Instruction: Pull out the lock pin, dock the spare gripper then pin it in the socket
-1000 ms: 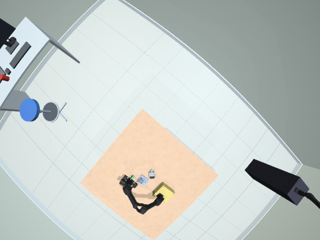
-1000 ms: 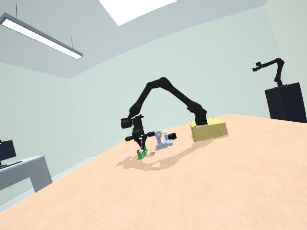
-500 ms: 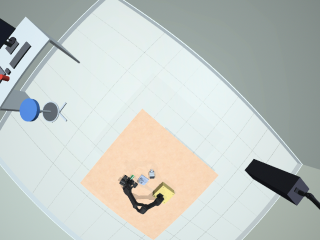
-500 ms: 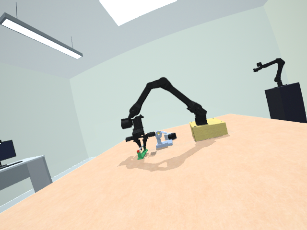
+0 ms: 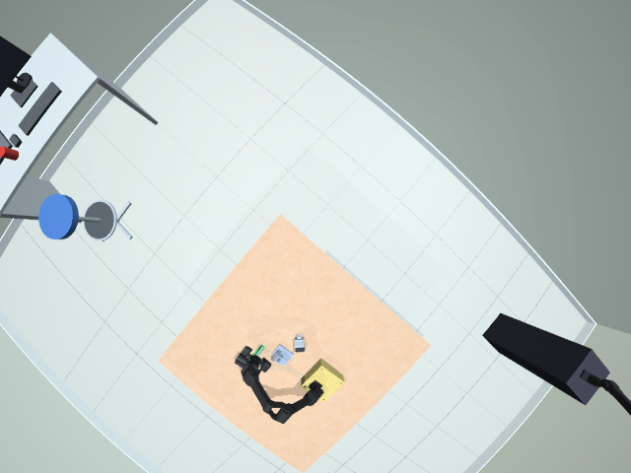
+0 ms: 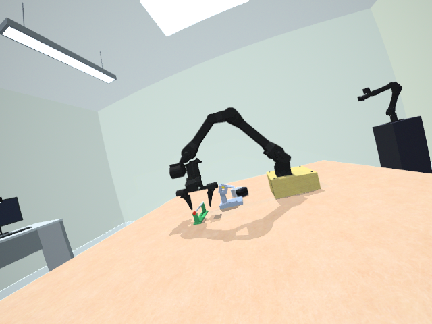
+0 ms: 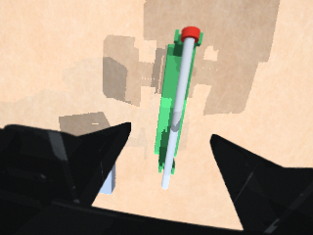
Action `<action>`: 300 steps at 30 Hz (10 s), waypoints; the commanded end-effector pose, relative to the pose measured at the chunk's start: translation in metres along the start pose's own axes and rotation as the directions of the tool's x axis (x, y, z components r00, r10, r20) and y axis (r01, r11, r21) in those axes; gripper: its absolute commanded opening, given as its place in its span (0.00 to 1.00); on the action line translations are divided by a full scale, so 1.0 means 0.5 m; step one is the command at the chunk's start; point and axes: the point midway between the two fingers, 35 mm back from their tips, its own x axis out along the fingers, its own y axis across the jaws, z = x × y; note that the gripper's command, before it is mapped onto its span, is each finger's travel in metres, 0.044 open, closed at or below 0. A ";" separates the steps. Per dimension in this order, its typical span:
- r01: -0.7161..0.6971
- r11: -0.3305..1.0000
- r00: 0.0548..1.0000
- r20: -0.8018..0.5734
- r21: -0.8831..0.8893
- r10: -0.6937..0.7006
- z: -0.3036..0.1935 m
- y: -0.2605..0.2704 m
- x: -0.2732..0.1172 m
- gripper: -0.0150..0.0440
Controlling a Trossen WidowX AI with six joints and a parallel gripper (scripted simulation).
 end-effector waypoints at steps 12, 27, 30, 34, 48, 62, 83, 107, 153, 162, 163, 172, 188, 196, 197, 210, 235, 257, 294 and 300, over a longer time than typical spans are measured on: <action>-0.002 1.000 1.000 0.000 0.004 0.002 0.009 0.000 -0.072 1.00; -0.006 1.000 1.000 -0.001 0.010 0.006 0.018 -0.001 -0.140 1.00; -0.006 1.000 1.000 -0.001 0.011 0.006 0.020 -0.001 -0.153 1.00; -0.007 1.000 1.000 -0.001 0.012 0.007 0.020 -0.001 -0.148 1.00; 0.017 0.997 1.000 -0.009 0.081 -0.016 0.017 -0.003 -0.248 1.00; 0.304 0.109 0.927 -0.268 0.946 -0.262 -0.262 0.152 -0.280 1.00; 0.117 -0.742 0.811 -0.495 0.660 -0.313 -0.386 0.329 -0.248 1.00; 0.116 -0.742 0.812 -0.493 0.660 -0.311 -0.400 0.335 -0.106 1.00; 0.117 -0.742 0.813 -0.493 0.660 -0.310 -0.413 0.341 0.010 0.82; 0.117 -0.742 0.813 -0.493 0.660 -0.310 -0.414 0.342 0.009 0.62; 0.117 -0.742 0.813 -0.493 0.660 -0.310 -0.414 0.342 0.009 0.61; 0.116 -0.742 0.813 -0.493 0.660 -0.311 -0.415 0.332 -0.021 0.25; 0.116 -0.742 0.812 -0.494 0.660 -0.312 -0.405 0.318 -0.121 0.25; 0.116 -0.742 0.812 -0.494 0.660 -0.312 -0.395 0.323 -0.175 0.25; 0.116 -0.742 0.812 -0.494 0.660 -0.312 -0.393 0.324 -0.181 0.25; 0.120 -0.746 0.818 -0.491 0.655 -0.300 -0.381 0.339 -0.215 0.25; 0.455 -0.404 0.826 -0.545 0.794 -0.142 -0.319 0.335 -0.201 0.25; 0.675 0.216 0.727 -0.687 0.706 -0.026 -0.242 0.331 -0.211 0.25; 0.337 0.941 0.380 -0.907 -0.044 -0.179 -0.088 0.300 -0.279 0.25; 0.333 0.942 0.378 -0.908 -0.048 -0.181 -0.087 0.300 -0.280 0.25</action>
